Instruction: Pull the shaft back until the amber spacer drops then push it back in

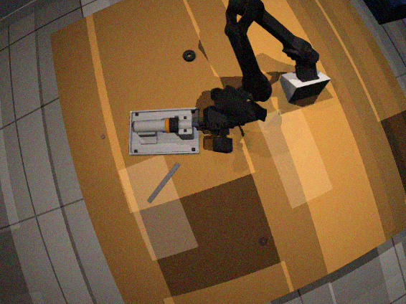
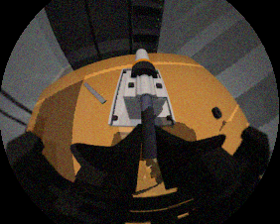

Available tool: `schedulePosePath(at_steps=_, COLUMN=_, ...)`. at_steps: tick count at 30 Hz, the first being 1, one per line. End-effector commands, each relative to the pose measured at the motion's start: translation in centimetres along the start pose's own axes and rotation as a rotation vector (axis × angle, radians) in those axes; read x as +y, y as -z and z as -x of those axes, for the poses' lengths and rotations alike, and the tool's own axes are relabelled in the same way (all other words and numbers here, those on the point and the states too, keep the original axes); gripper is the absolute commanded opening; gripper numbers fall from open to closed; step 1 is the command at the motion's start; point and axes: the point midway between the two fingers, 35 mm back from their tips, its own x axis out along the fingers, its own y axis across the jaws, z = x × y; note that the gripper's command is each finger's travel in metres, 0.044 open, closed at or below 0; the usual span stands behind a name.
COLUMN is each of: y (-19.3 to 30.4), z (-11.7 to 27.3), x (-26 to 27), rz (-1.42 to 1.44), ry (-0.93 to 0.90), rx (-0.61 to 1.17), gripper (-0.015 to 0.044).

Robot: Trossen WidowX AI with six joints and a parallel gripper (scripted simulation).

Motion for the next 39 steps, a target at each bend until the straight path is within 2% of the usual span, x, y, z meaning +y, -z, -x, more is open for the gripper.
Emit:
schedulePosePath(at_steps=1, y=0.05, z=0.09, x=-0.05, rz=-0.004, ry=0.004, rx=0.0, gripper=0.0)
schedulePosePath(at_steps=39, y=0.4, z=0.43, x=-0.04, rz=-0.004, ry=0.004, rx=0.0, gripper=0.0)
